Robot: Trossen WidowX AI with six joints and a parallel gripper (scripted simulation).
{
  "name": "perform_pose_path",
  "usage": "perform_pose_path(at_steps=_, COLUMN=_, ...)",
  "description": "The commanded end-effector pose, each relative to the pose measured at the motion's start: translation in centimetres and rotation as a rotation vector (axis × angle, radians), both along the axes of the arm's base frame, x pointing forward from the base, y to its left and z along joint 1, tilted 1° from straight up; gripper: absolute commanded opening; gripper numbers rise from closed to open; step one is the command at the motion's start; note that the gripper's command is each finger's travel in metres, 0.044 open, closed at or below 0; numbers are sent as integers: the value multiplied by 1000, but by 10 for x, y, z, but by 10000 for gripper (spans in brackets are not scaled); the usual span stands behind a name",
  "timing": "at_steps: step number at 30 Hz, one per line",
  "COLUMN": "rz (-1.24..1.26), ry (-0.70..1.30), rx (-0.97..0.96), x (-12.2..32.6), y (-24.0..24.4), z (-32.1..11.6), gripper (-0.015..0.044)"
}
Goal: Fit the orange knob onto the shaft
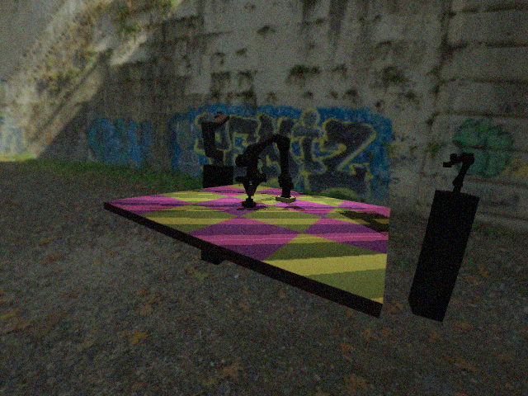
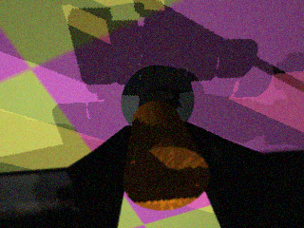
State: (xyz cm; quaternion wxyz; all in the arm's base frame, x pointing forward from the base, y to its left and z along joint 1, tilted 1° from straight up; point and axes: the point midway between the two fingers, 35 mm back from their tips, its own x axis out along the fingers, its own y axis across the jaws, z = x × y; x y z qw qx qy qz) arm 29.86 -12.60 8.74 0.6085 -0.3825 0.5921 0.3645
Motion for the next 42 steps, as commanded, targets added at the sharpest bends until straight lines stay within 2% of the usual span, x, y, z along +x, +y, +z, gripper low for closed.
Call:
perform_pose_path(at_steps=1, rz=93, ry=-4, rx=-3, x=0, y=0, z=2, gripper=0)
perform_pose_path(at_steps=4, rz=178, ry=-3, rx=-6, x=2, y=-1, z=1, gripper=0)
perform_pose_path(at_steps=42, rz=178, ry=-3, rx=-6, x=1, y=0, z=2, gripper=0)
